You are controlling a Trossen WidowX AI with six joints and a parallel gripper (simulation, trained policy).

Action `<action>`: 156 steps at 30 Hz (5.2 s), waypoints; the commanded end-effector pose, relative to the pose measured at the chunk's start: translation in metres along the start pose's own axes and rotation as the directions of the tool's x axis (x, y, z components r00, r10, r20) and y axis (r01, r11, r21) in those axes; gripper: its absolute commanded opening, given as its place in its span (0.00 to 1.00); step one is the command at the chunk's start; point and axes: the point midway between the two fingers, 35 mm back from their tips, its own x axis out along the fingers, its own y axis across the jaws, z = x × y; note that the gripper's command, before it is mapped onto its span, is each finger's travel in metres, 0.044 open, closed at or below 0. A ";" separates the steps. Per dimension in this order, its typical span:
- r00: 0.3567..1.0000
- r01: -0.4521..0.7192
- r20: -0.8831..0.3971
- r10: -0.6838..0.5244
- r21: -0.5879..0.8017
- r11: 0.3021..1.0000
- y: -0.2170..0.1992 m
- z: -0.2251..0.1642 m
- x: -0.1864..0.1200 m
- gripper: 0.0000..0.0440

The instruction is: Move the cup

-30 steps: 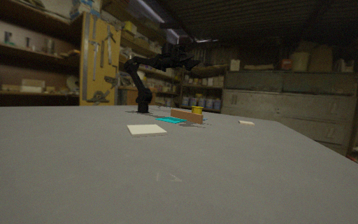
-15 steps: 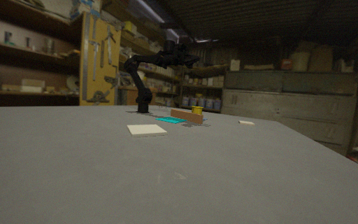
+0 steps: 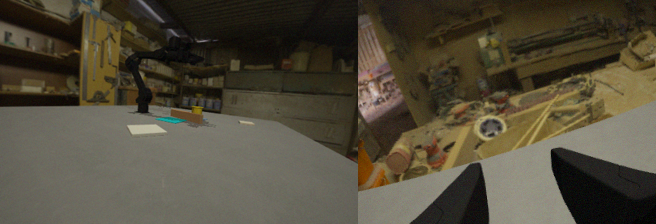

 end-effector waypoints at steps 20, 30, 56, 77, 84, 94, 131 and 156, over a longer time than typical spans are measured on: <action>0.969 0.026 -0.243 0.036 0.249 0.968 0.028 -0.006 0.025 0.33; 0.933 0.092 -0.356 0.043 0.354 0.931 0.039 -0.012 0.033 0.35; 0.756 0.408 -0.655 0.016 0.490 0.770 0.062 -0.048 0.045 0.34; 0.513 0.682 -0.855 -0.080 0.349 0.643 0.057 -0.095 0.040 0.31; 0.410 0.745 -0.904 -0.122 0.254 0.617 0.051 -0.116 0.035 0.33; 0.254 0.809 -0.949 -0.185 0.104 0.579 0.041 -0.148 0.027 0.33; 0.003 0.831 -0.957 -0.290 -0.159 0.534 0.013 -0.276 0.016 0.36; 0.067 0.850 -0.959 -0.274 -0.089 0.520 -0.001 -0.232 0.001 0.06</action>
